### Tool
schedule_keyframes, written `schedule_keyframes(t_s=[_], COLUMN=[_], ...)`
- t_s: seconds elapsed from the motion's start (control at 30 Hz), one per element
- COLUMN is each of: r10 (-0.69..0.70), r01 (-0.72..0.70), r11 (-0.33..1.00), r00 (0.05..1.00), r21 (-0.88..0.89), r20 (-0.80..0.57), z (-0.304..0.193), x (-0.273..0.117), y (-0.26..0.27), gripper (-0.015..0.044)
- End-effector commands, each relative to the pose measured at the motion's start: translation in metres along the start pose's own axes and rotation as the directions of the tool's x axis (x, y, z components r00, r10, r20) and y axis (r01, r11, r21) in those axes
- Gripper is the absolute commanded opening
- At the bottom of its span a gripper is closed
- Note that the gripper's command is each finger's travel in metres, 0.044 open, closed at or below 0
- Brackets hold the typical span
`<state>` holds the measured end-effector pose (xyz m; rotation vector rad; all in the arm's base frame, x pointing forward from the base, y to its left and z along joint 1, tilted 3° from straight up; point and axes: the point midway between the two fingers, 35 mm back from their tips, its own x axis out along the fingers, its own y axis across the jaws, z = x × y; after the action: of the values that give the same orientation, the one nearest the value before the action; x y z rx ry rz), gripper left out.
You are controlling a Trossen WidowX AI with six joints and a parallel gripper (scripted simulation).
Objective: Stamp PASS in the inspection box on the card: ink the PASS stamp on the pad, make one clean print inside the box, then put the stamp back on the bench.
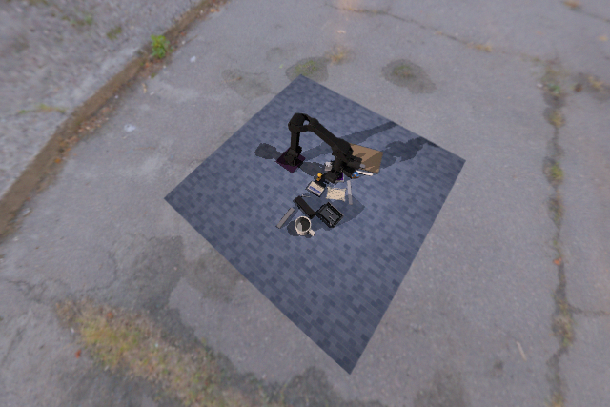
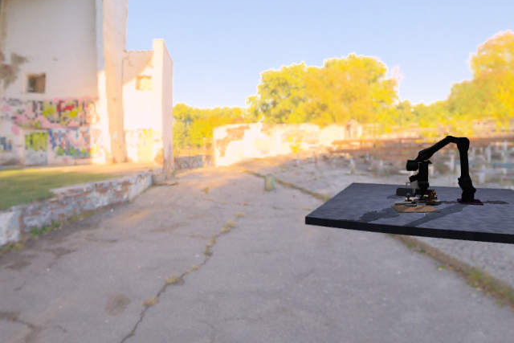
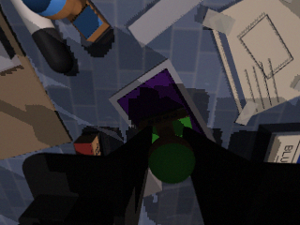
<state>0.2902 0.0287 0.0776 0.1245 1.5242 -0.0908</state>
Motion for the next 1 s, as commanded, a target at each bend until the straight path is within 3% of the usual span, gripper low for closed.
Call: schedule_keyframes(t_s=[0.0,0.97], r10=[-0.005,-0.005], r01=[0.005,0.005], r11=[1.000,1.000], r00=[1.000,1.000], r21=[0.001,0.001], r20=[0.000,0.000], z=[-0.0001,-0.0001], x=[0.0021,-0.0005], y=[-0.0007,-0.0008], gripper=[0.0000,0.0000])
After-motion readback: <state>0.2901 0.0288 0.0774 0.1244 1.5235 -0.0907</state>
